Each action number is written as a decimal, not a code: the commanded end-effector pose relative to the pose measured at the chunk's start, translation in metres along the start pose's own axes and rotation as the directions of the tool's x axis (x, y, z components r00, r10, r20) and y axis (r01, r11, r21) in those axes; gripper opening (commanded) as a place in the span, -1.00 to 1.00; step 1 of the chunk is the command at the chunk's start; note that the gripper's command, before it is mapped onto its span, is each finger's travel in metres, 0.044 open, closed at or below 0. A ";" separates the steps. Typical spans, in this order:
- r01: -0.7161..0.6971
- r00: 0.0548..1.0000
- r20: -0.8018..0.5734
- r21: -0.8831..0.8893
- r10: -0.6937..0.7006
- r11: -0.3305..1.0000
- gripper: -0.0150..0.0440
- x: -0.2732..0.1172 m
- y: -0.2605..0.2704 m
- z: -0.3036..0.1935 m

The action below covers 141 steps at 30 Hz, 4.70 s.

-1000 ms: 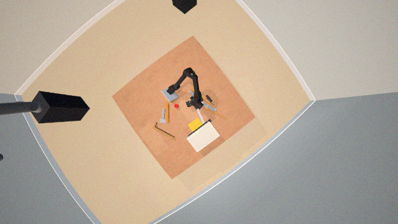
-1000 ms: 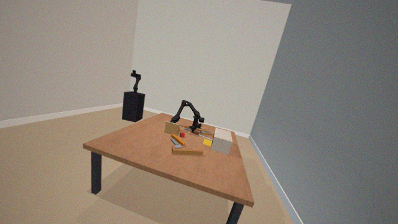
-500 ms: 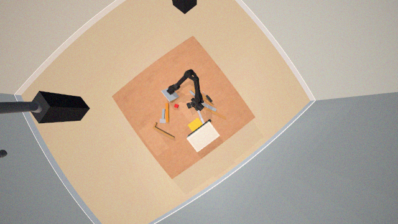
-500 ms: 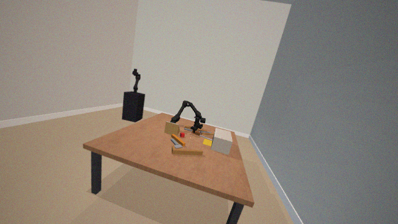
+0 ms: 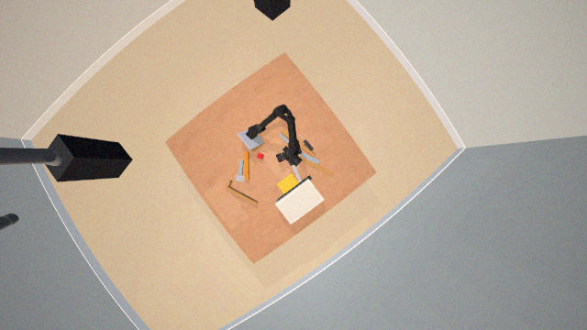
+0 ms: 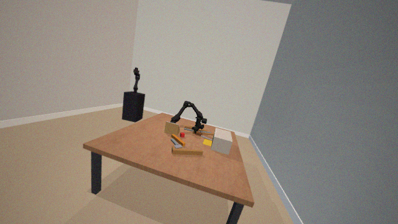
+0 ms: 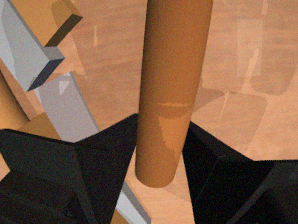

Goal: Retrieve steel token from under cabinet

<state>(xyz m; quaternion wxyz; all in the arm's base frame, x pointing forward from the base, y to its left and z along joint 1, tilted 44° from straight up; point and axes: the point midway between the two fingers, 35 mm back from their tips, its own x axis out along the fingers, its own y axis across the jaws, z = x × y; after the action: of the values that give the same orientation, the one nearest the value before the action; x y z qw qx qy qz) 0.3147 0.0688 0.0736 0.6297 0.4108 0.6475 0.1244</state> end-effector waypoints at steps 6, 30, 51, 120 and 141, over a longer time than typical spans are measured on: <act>-0.001 1.000 0.004 -0.007 0.001 1.000 -0.49 0.000 0.001 0.012; -0.001 1.000 0.005 -0.008 0.001 1.000 -0.49 -0.001 0.002 0.040; -0.001 1.000 0.006 -0.008 0.001 1.000 -0.49 -0.001 0.002 0.063; 0.001 1.000 0.008 -0.009 -0.001 1.000 -0.49 0.000 -0.032 0.101; 0.002 1.000 0.008 -0.009 -0.002 1.000 -0.49 0.000 -0.055 0.101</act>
<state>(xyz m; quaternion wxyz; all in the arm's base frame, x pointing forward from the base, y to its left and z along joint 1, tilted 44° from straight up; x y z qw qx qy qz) 0.3895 0.0021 0.0243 0.6344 0.4096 0.6428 0.1288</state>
